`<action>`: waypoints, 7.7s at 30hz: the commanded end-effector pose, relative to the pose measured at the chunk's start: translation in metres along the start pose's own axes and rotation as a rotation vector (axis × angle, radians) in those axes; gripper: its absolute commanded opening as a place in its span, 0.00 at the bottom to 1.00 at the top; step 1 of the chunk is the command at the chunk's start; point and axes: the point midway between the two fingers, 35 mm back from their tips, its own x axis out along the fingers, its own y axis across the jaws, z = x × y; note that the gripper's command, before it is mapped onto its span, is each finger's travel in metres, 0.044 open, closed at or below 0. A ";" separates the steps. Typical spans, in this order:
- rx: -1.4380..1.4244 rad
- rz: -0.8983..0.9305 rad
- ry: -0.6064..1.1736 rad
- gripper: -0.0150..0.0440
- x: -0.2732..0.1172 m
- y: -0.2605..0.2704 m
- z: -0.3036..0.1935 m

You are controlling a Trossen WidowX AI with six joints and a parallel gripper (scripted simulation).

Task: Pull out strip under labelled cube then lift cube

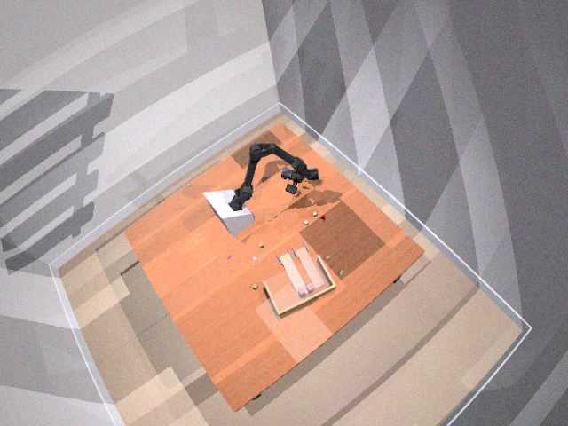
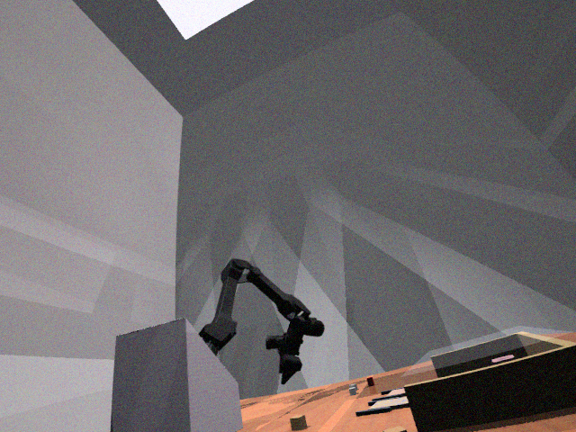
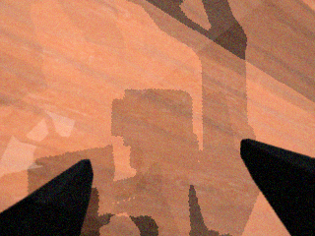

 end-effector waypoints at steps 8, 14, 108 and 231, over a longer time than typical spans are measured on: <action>0.598 -0.057 0.282 0.93 -0.046 0.069 -0.055; 1.067 -0.201 0.499 0.93 -0.092 0.130 -0.079; 3.657 -1.145 0.488 0.25 -0.231 0.406 -0.063; 3.658 -1.145 0.481 0.25 -0.168 0.425 -0.088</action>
